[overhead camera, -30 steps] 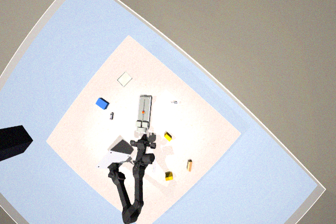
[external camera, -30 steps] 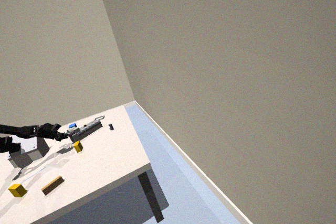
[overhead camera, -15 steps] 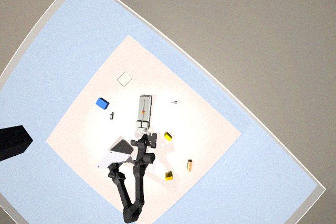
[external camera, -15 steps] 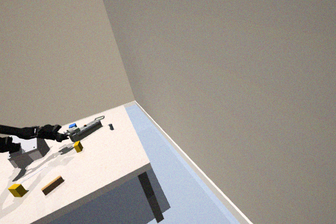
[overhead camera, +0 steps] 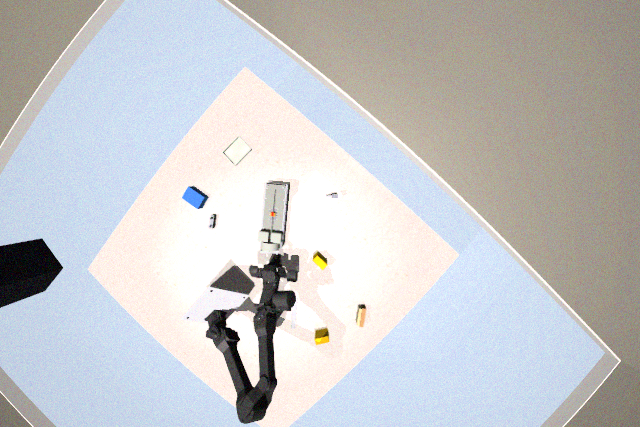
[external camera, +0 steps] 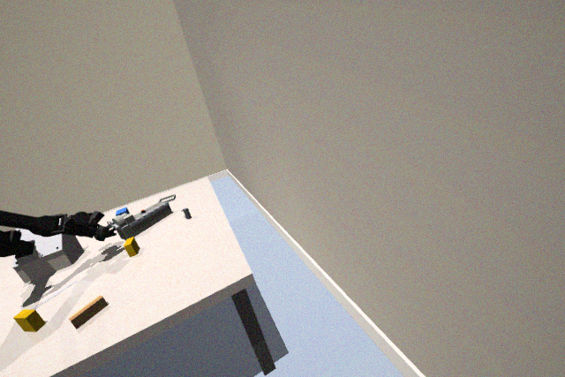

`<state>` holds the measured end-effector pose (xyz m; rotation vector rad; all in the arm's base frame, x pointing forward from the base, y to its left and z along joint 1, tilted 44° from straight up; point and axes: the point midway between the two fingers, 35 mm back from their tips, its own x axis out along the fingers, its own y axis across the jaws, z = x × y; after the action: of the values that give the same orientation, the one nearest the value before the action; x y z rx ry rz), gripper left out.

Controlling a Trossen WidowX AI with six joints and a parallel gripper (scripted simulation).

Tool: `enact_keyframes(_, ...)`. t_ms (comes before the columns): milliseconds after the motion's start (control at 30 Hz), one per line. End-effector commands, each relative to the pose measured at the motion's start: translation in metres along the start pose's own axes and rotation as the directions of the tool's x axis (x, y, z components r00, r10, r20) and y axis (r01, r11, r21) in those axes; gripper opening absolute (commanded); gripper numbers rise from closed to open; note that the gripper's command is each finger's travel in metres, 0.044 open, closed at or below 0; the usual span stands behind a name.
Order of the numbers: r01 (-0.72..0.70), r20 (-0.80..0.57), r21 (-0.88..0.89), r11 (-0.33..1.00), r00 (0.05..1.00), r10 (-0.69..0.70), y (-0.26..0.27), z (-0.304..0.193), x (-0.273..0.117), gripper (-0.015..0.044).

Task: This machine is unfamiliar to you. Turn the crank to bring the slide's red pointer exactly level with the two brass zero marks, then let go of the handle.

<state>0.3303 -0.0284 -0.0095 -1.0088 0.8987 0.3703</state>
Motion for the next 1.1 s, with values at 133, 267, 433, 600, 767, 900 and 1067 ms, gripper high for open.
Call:
enact_keyframes(133, -0.002, -0.008, 0.001, 1.0, 1.0, 0.002, 0.003, -0.006, 0.006, 0.0)
enact_keyframes(267, -0.002, -0.008, 0.001, 1.0, 1.0, 0.002, 0.004, -0.007, 0.007, 0.0)
enact_keyframes(433, -0.002, -0.008, 0.001, 1.0, 1.0, 0.002, 0.006, -0.009, 0.009, 0.0)
enact_keyframes(600, -0.002, -0.008, 0.001, 1.0, 1.0, 0.002, 0.008, -0.011, 0.011, 0.0)
enact_keyframes(767, -0.002, -0.008, 0.001, 1.0, 1.0, 0.002, 0.01, -0.012, 0.012, 0.0)
enact_keyframes(900, -0.002, -0.008, 0.001, 1.0, 1.0, 0.002, 0.012, -0.013, 0.013, 0.0)
enact_keyframes(1067, -0.002, -0.008, 0.001, 1.0, 1.0, 0.002, 0.014, -0.015, 0.015, 0.0)
